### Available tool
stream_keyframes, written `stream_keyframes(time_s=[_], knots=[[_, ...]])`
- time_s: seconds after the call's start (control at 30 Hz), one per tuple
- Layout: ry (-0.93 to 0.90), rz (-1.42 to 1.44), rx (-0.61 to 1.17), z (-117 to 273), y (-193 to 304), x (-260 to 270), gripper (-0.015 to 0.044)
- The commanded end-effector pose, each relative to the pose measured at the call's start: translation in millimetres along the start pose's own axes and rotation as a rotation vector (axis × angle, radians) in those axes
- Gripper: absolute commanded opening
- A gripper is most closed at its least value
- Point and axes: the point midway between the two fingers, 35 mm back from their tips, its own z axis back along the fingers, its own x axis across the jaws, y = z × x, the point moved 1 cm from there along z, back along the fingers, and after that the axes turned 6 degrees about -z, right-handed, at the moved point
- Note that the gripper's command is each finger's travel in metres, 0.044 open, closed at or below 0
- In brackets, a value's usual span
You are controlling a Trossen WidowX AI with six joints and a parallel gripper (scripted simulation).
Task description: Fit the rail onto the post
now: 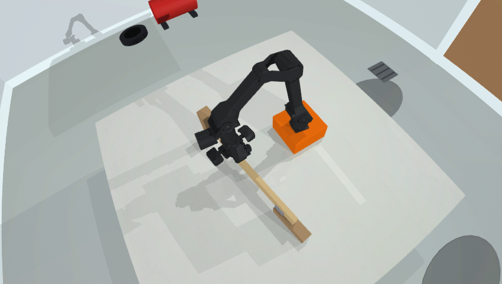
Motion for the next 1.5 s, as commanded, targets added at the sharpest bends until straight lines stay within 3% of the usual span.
stream_keyframes(time_s=[0.0, 1.47], knots=[[0.007, 0.0, -0.002, 0.7, -0.3, -0.7, 0.0], [0.007, 0.0, -0.001, 2.5, 12.1, -2.6, 0.0]])
